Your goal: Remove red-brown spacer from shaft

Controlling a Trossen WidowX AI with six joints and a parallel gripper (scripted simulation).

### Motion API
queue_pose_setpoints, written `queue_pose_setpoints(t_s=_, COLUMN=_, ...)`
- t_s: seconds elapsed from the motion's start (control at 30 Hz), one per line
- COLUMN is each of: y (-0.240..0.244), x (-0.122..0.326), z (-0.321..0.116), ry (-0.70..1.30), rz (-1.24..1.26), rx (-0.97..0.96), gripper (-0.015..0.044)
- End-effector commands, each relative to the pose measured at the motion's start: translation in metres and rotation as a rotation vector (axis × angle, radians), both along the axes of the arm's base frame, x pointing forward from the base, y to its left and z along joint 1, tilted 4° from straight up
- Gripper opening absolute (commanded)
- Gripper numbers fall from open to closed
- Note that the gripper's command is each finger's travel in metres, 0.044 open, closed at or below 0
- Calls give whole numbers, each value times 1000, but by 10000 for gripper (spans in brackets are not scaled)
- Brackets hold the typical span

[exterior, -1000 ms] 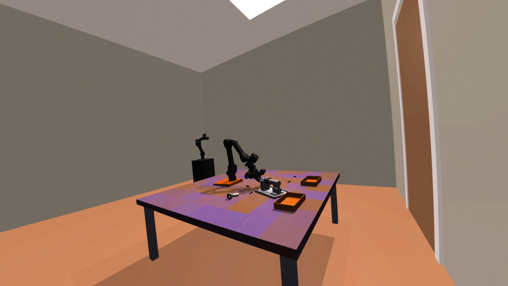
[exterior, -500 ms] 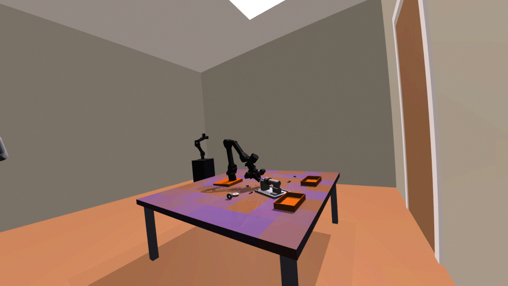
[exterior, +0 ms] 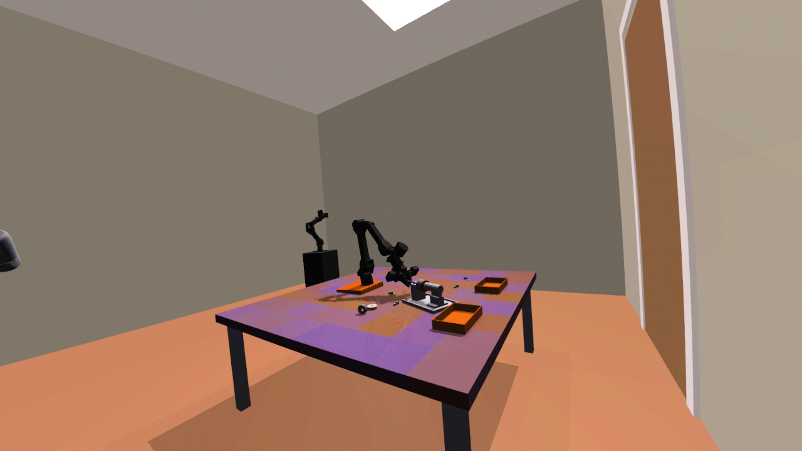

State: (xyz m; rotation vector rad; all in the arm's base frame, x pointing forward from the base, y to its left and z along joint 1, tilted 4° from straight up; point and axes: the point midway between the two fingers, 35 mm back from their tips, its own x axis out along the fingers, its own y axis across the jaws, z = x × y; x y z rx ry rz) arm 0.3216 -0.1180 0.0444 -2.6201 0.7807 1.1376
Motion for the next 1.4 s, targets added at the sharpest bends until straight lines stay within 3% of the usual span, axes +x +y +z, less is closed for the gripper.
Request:
queue_pose_setpoints(t_s=0.0, y=0, x=-1, z=0, ry=-1, rz=-3, rx=2, gripper=0)
queue_pose_setpoints(t_s=1.37, y=3, x=-5, z=0, ry=0, rz=-3, rx=2, gripper=0)
